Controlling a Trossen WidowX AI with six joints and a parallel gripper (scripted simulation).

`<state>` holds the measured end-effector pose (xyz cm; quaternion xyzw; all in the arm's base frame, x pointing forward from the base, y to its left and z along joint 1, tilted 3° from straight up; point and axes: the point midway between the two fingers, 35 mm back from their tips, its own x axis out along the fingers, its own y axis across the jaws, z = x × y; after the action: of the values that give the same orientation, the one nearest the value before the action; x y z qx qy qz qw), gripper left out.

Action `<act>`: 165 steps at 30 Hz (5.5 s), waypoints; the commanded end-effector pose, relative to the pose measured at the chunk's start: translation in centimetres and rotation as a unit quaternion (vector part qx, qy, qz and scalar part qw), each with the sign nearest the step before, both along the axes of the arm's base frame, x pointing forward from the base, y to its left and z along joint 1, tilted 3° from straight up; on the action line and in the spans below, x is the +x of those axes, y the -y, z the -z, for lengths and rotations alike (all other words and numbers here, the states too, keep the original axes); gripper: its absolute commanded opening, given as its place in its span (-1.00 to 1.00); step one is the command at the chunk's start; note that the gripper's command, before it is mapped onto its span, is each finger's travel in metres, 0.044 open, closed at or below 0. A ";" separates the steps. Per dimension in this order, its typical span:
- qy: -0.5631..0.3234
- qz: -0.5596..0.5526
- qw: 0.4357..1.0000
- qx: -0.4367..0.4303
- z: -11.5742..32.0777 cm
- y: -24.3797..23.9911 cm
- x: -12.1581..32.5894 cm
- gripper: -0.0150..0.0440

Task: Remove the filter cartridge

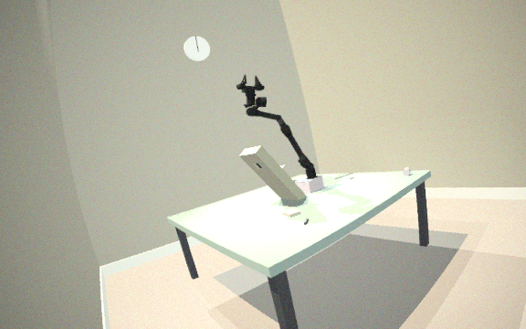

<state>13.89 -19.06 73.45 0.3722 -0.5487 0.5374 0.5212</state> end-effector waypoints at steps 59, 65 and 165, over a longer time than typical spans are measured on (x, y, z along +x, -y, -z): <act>-0.329 0.565 0.165 -0.739 46.2 -14.9 11.3 -0.11; -0.329 0.565 0.165 -0.739 46.3 -14.9 11.5 -0.11; -0.328 0.567 0.165 -0.737 50.0 -14.0 17.5 -0.11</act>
<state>31.10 -4.90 23.69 -0.4576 0.2640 0.0775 0.8455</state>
